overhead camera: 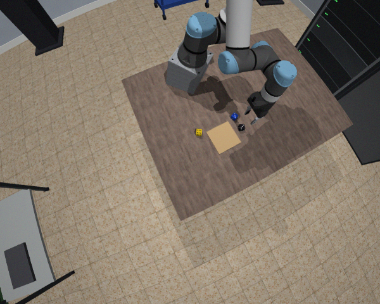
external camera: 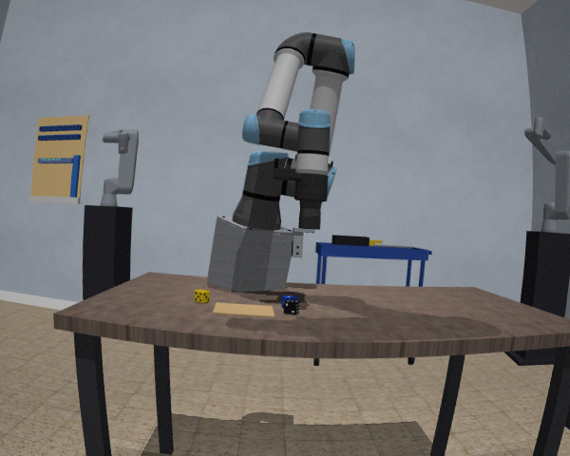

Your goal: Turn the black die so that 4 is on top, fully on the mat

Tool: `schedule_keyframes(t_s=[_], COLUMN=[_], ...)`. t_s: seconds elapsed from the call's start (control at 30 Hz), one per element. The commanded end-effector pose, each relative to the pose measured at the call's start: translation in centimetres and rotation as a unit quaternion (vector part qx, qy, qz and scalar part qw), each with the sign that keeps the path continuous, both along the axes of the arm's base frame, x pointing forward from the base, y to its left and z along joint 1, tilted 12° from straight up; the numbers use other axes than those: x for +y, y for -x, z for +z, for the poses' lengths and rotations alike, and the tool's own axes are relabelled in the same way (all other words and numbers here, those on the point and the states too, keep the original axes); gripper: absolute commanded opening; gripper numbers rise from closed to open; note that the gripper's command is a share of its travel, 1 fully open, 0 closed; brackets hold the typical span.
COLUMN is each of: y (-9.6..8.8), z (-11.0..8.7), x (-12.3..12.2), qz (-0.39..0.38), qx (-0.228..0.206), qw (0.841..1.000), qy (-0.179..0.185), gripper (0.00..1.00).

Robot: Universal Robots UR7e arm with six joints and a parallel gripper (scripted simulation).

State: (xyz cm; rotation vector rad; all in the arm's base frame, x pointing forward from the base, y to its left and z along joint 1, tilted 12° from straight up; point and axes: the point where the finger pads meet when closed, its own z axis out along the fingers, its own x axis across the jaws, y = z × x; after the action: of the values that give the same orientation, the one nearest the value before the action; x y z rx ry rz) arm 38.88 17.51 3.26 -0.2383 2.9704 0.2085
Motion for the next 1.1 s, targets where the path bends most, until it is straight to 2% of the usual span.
schedule_keyframes(t_s=[0.0,0.37,0.53,0.67,0.77,1.07], y=[0.04,0.06,0.12,0.34,0.43,0.51], z=[0.58,0.65,0.56,0.24,0.11,0.00], x=[-0.16,-0.17,-0.24,-0.42,-0.47,-0.51], qz=[0.000,-0.001,-0.025,-0.107,-0.140,-0.168], qx=[0.003,0.003,0.007,0.020,0.025,0.029], qw=[1.000,1.000,1.000,0.994,0.990,0.985], qy=[0.000,0.000,-0.004,-0.015,-0.020,-0.024], gripper=[1.00,1.00,1.00,1.00,1.00,1.00])
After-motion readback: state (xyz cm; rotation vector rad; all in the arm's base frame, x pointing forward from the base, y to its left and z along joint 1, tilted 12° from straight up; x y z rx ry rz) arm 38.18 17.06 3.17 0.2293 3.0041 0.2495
